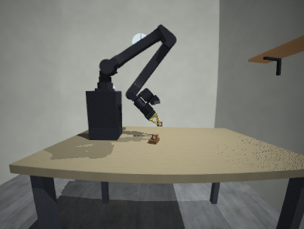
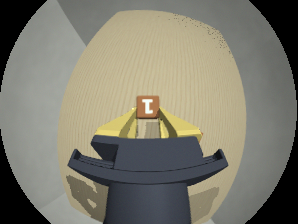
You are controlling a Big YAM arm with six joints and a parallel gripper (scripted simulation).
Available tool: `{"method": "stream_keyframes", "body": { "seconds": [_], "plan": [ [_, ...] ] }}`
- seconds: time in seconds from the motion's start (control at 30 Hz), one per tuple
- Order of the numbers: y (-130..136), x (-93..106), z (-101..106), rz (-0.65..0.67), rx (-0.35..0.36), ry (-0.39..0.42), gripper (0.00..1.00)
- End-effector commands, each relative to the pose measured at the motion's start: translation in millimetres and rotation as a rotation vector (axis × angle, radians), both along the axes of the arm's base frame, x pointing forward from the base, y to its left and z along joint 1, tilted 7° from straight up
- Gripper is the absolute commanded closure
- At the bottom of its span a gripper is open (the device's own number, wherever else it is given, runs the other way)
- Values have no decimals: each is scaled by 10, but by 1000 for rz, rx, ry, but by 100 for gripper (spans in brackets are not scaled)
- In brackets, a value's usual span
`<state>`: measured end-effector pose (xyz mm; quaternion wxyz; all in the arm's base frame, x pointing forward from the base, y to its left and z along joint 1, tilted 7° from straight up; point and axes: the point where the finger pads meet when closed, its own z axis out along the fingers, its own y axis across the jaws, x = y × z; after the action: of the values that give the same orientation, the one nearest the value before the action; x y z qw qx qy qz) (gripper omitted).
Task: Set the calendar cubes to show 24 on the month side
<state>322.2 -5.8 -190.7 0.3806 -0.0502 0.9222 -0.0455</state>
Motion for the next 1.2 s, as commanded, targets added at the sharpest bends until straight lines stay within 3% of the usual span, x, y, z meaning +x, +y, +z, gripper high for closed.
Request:
{"method": "stream_keyframes", "body": {
  "seconds": [0.0,0.4,0.8,0.97,1.0,1.07,1.17],
  "plan": [
    [21,-134,52,-6,11,22,75],
    [42,35,46,-7,9,37,75],
    [33,95,72,-35,-3,219,75],
    [43,91,84,-34,-4,237,75],
    [6,-18,-16,-45,-5,274,75],
    [5,-23,-10,-45,-4,275,75],
    [11,91,84,-45,-3,245,75]
  ]
}}
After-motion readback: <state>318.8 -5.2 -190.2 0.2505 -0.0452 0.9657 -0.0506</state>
